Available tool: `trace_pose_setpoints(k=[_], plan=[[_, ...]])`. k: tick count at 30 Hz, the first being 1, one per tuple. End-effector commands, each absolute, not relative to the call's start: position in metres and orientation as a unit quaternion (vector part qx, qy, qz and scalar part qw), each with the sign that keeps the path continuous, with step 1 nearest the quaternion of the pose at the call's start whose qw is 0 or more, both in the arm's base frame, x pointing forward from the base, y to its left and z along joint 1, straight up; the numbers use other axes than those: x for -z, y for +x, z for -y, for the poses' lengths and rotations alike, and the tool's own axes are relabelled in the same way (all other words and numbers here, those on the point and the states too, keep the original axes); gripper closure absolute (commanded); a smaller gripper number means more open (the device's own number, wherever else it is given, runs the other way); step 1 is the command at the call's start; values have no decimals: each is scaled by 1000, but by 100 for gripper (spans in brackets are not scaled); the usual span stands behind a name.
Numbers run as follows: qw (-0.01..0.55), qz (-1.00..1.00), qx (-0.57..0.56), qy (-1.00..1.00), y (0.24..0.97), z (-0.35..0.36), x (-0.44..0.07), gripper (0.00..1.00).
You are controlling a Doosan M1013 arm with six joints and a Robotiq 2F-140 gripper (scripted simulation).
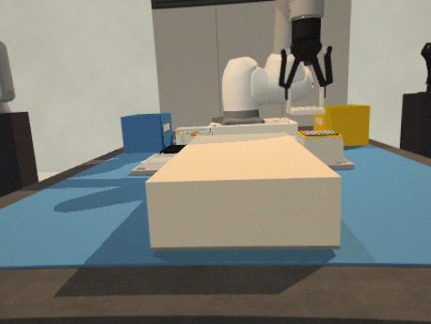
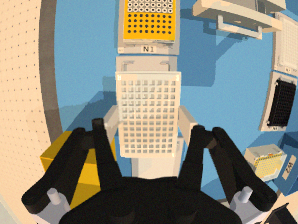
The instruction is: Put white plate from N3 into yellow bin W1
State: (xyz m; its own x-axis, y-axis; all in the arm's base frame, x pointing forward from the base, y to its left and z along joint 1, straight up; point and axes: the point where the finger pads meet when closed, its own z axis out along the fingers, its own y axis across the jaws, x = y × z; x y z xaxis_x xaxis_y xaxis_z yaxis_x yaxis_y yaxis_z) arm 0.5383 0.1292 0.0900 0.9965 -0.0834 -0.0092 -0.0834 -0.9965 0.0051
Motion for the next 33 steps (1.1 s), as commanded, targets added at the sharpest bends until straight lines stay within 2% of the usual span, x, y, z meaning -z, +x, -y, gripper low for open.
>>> trace_pose_setpoints(k=[1, 33], plan=[[2, 42, 1, 999, 541, -132, -101, 90], [2, 42, 1, 999, 541, -132, -112, 90]])
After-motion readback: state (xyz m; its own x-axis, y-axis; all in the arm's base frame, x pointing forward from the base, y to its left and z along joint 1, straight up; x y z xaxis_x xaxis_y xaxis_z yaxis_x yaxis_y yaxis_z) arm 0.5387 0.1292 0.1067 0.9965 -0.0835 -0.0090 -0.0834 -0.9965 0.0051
